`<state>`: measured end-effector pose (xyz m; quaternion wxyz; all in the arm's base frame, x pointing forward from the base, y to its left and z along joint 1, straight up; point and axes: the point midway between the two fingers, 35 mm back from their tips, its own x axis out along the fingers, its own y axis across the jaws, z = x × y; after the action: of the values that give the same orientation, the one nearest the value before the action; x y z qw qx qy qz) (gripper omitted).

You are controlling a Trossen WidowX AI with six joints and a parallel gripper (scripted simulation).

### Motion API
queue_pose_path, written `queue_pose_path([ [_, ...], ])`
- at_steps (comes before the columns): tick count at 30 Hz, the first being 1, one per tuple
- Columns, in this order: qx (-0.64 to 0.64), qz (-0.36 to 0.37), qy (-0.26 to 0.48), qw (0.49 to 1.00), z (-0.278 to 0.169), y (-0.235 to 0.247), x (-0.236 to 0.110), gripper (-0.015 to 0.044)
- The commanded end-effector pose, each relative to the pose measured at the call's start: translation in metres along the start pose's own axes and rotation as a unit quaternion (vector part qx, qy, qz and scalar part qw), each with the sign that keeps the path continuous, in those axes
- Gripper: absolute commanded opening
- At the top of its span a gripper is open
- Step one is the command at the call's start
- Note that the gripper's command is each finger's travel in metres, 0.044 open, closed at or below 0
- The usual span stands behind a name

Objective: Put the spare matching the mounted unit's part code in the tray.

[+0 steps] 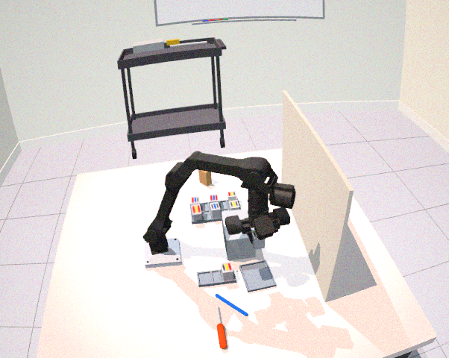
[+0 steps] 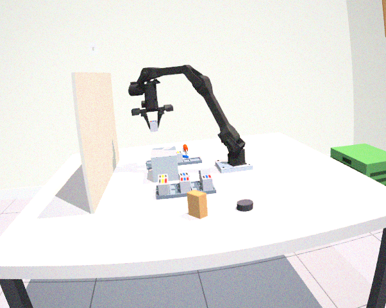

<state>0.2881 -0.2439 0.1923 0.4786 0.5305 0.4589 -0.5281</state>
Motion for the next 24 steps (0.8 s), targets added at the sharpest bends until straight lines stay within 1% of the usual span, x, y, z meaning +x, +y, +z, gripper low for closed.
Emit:
queue_pose_path([
  [1,0.002,0.004,-0.001,1.000,0.001,0.003,0.001,0.0000],
  [24,0.002,0.004,-0.001,1.000,0.003,0.006,0.016,0.0000],
])
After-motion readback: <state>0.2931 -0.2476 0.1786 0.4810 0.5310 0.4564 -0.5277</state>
